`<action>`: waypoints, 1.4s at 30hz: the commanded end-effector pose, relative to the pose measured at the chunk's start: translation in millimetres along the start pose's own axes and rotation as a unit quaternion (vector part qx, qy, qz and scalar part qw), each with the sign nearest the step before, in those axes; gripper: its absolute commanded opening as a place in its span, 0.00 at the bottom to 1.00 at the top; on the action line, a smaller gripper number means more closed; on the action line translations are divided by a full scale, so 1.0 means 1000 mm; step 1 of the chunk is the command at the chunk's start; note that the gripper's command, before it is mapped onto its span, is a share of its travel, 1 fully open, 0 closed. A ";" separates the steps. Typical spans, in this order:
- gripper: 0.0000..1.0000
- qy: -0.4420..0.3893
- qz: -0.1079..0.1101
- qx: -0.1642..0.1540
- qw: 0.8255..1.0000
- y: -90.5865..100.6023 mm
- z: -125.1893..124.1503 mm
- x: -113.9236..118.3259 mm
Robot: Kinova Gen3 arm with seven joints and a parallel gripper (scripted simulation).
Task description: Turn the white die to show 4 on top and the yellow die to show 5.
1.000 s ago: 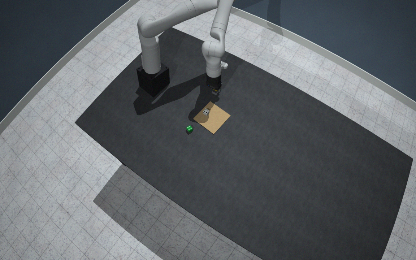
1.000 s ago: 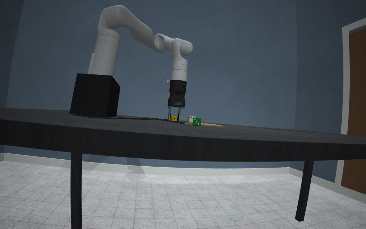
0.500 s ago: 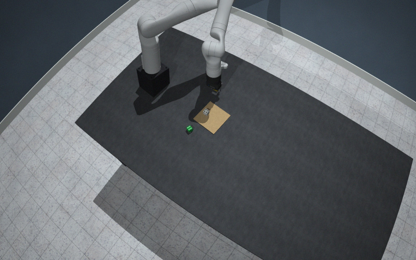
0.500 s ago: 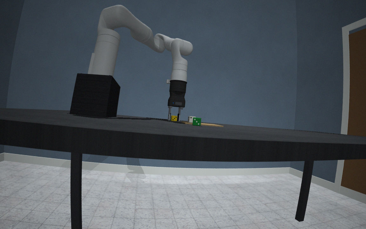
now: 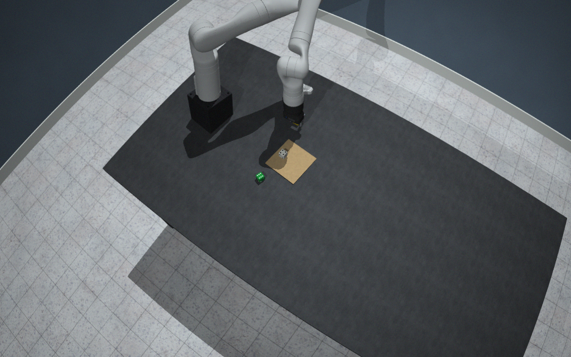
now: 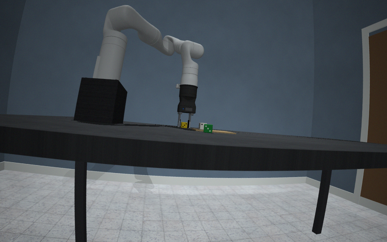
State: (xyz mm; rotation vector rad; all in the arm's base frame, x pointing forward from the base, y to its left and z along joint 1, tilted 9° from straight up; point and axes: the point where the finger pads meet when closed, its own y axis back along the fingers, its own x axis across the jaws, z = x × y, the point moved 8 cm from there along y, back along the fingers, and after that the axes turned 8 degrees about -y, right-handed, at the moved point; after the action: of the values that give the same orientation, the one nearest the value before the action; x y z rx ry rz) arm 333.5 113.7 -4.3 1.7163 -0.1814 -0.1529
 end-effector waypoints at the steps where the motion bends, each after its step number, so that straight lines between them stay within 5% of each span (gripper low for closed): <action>1: 0.79 0.000 0.001 0.000 1.000 0.000 0.000 0.000; 2: 0.49 0.000 0.001 0.000 1.000 0.000 0.000 0.000; 42: 0.49 0.000 0.001 0.000 1.000 0.007 0.000 0.000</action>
State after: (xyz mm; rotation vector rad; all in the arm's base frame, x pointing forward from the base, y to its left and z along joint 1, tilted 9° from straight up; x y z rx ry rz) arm 332.4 112.4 -1.5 1.7134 -0.1779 -0.1552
